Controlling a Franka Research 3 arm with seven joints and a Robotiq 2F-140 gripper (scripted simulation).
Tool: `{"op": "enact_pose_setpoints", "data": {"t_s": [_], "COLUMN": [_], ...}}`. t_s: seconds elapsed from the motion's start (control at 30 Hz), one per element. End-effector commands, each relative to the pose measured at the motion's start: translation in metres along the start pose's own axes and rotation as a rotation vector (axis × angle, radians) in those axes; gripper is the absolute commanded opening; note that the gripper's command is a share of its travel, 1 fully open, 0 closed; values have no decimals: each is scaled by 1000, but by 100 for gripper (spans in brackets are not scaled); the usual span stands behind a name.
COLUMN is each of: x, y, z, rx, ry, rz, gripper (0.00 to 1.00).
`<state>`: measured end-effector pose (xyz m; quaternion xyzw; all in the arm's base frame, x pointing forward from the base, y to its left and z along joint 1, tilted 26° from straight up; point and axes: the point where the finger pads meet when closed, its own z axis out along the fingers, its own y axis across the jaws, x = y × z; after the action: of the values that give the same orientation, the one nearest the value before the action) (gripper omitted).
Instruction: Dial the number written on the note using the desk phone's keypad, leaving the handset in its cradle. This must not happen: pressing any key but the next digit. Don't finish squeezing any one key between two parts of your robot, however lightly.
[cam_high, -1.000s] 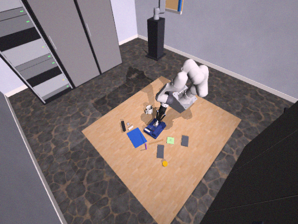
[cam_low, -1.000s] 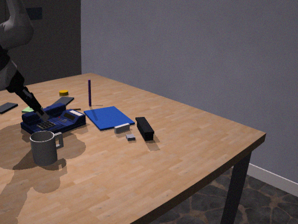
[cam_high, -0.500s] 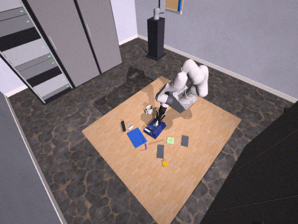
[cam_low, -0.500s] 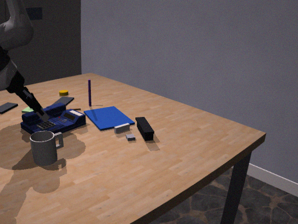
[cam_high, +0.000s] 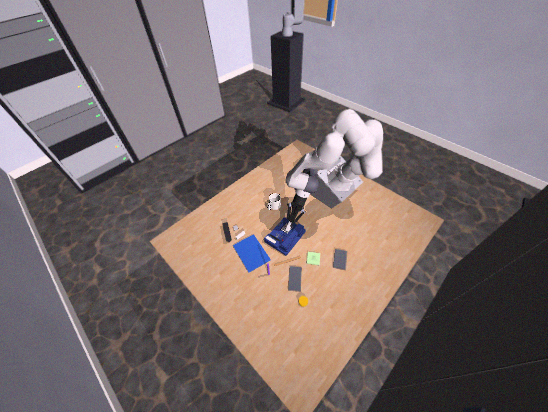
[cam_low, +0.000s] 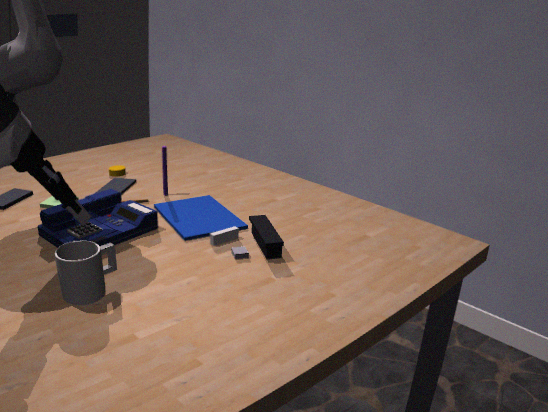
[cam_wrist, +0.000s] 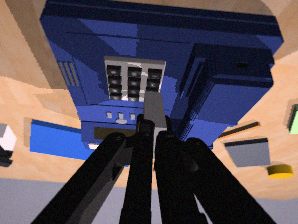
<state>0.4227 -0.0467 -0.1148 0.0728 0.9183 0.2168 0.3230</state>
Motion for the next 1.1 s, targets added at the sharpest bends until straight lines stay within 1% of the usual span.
{"op": "enact_pose_setpoints", "data": {"t_s": [0.0,0.63,0.83,1.07], "x": [-1,0,-5,-6], "y": [-1,-1,-1,-1], "z": [1,1,-6,-7], "rx": [1,1,1,1], "ry": [-3,-3,-3,-3], "rz": [-6,-6,-6,-6], "gripper": [0,0,0,0]}}
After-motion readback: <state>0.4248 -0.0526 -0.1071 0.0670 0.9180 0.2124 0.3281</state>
